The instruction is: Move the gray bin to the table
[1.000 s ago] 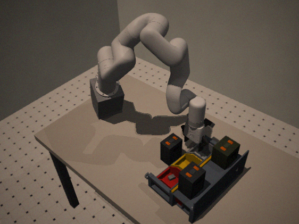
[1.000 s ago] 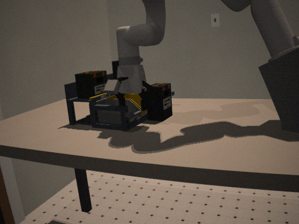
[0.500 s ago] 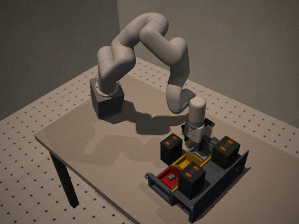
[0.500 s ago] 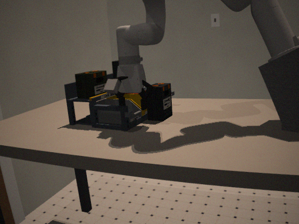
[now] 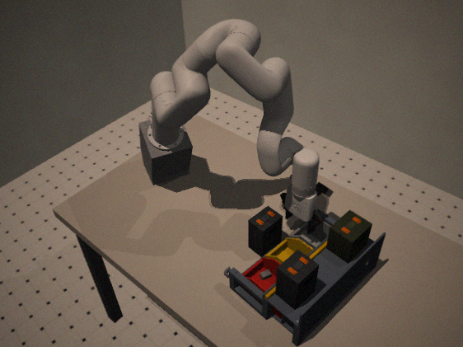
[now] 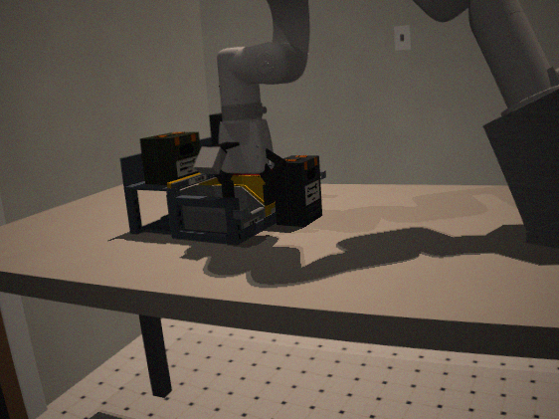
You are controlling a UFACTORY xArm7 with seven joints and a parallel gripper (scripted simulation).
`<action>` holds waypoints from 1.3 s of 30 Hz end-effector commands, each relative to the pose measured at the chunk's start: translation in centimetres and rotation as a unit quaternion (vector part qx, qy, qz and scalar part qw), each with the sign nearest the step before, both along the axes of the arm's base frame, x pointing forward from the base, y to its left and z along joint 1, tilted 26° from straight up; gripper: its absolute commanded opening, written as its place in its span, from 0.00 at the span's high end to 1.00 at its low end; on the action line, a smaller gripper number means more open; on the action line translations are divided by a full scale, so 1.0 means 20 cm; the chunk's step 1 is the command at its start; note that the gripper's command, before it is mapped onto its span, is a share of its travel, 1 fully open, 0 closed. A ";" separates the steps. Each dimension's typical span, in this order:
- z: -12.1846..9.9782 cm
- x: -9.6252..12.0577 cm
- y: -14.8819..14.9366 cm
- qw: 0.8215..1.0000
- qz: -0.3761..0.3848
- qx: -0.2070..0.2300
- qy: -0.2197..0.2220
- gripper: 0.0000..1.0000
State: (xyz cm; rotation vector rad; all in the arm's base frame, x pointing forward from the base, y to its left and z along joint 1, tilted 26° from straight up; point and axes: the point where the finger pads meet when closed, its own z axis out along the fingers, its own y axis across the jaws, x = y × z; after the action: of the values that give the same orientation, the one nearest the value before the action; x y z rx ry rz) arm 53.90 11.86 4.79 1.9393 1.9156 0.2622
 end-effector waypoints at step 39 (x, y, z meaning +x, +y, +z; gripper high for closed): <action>-0.10 0.05 -0.01 1.000 0.000 0.001 -0.001 0.00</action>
State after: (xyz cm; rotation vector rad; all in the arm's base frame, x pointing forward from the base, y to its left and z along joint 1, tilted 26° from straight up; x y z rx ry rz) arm 54.76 11.58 2.96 1.9390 1.9156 0.2632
